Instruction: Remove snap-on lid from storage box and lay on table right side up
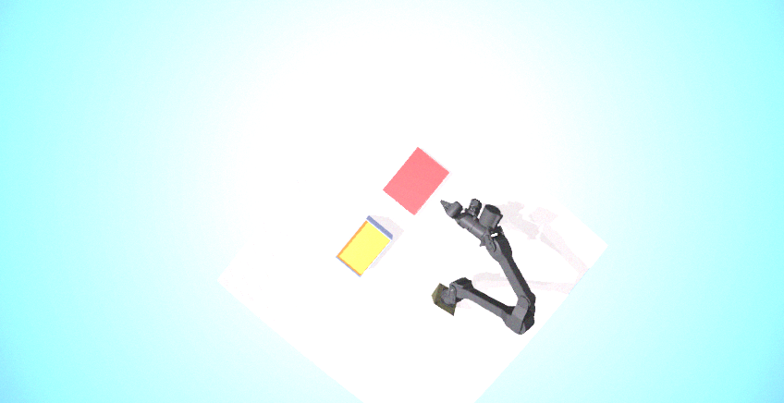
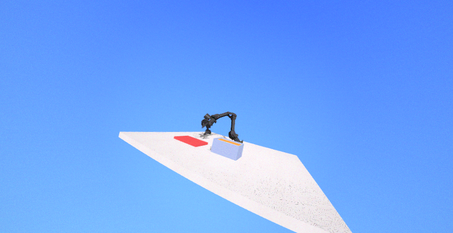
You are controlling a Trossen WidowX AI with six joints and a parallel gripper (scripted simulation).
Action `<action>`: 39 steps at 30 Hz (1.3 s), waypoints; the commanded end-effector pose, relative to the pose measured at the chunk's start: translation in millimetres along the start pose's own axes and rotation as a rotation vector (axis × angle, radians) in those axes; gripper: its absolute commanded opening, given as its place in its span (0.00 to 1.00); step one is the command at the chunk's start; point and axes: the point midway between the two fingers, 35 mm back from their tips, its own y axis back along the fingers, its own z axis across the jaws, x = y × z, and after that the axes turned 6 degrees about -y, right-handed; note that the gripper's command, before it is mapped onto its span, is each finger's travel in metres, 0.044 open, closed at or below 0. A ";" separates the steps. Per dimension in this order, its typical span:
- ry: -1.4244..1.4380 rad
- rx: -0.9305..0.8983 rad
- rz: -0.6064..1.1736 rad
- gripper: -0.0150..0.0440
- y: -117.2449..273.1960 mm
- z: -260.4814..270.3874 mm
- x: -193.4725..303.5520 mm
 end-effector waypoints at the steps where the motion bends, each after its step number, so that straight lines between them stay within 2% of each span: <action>1: -0.002 -0.008 -0.012 1.00 10.6 6.2 -2.1; 22: -0.004 -0.007 -0.010 1.00 46.6 25.9 0.4; 39: -0.004 -0.007 -0.010 1.00 40.6 23.3 2.7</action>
